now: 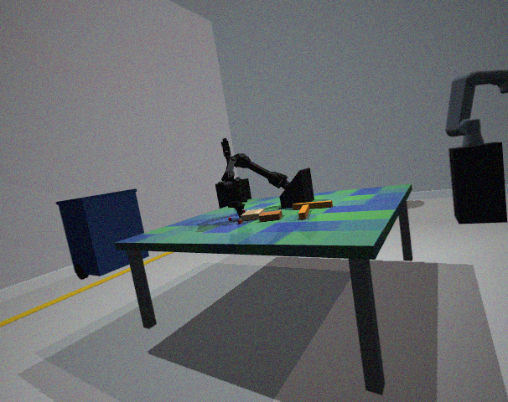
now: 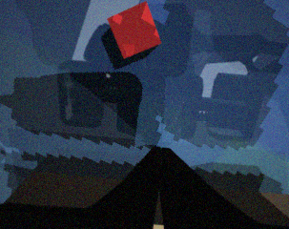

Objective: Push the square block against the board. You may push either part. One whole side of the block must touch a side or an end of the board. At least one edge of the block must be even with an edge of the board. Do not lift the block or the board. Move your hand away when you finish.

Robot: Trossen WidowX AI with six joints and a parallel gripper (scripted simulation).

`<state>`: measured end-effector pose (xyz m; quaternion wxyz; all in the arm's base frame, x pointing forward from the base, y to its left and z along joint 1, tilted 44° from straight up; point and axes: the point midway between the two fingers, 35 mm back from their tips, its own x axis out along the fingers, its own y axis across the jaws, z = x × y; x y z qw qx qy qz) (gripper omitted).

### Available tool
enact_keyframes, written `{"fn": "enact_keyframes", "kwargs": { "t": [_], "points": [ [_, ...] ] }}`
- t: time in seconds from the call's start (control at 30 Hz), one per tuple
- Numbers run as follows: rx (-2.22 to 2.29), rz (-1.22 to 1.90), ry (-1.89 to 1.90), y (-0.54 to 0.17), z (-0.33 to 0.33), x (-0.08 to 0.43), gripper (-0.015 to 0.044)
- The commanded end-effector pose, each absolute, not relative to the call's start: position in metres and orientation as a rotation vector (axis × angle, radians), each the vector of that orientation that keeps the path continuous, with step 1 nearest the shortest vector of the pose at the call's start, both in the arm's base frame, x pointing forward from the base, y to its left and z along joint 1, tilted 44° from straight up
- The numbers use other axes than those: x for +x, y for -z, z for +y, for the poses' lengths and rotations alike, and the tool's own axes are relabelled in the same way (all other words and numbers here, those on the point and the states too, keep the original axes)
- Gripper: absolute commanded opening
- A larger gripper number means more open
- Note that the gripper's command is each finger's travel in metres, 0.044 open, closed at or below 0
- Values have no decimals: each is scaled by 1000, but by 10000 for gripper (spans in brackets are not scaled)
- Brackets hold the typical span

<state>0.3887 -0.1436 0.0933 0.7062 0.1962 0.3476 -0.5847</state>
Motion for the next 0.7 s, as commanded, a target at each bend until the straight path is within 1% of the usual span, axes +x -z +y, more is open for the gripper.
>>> {"fn": "enact_keyframes", "kwargs": {
  "t": [0.0,0.67],
  "points": [
    [436,781,1302,-85,-139,386,0],
    [439,784,1301,-61,-115,380,0]
  ]
}}
